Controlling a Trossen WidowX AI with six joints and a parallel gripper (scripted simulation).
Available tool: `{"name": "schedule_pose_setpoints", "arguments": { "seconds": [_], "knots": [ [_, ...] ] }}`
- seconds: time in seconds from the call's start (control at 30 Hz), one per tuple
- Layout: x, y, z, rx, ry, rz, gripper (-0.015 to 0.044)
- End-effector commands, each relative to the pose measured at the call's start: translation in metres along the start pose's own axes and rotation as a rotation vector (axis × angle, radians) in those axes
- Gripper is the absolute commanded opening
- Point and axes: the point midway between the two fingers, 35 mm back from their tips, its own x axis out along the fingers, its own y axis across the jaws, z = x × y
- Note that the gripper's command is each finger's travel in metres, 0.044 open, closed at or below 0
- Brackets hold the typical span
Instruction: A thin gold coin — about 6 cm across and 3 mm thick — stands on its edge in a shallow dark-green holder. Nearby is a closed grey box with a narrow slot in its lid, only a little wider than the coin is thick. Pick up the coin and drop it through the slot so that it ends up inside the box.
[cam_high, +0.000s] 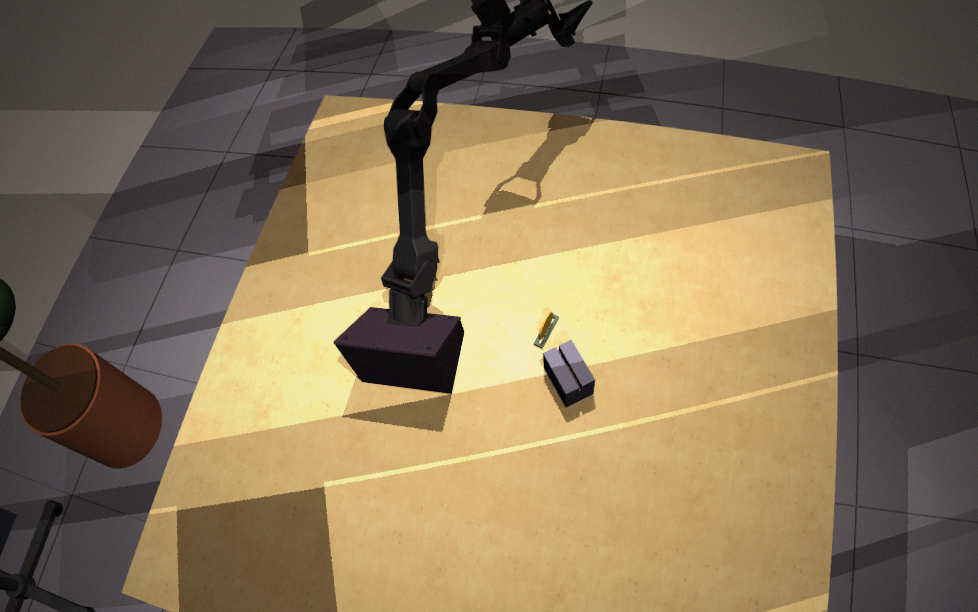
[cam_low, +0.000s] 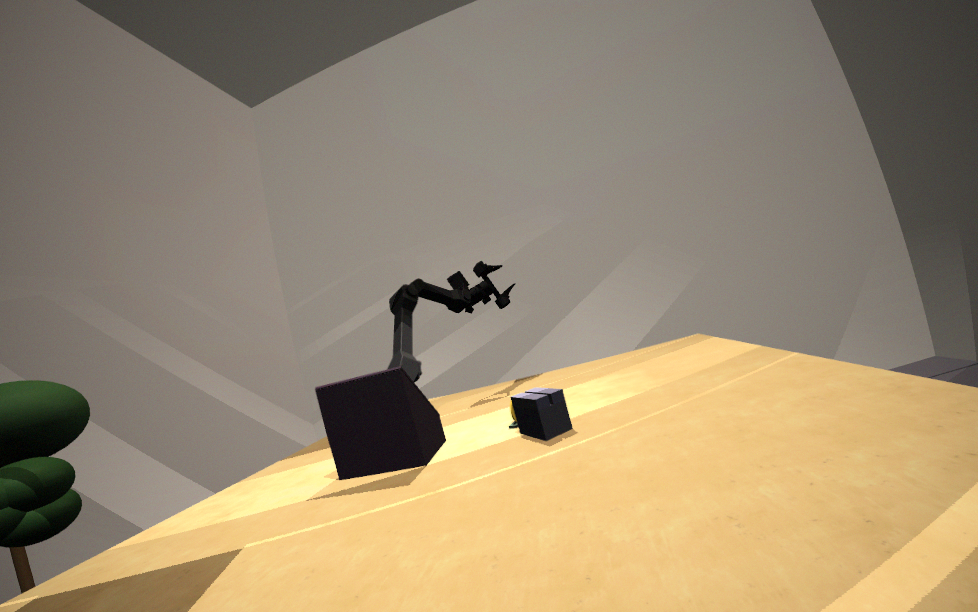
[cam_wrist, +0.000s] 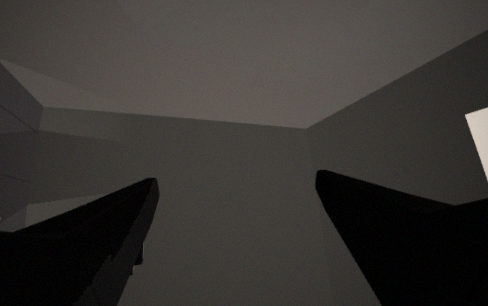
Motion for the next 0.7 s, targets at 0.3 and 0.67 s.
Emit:
{"name": "schedule_pose_setpoints", "arguments": {
  "seconds": [0.3, 0.67],
  "knots": [
    [0.020, 0.084, -0.055, 0.041, 0.017, 0.224, 0.0161],
    [0.005, 0.200, -0.207, 0.336, 0.383, 0.582, 0.0161]
  ]
}}
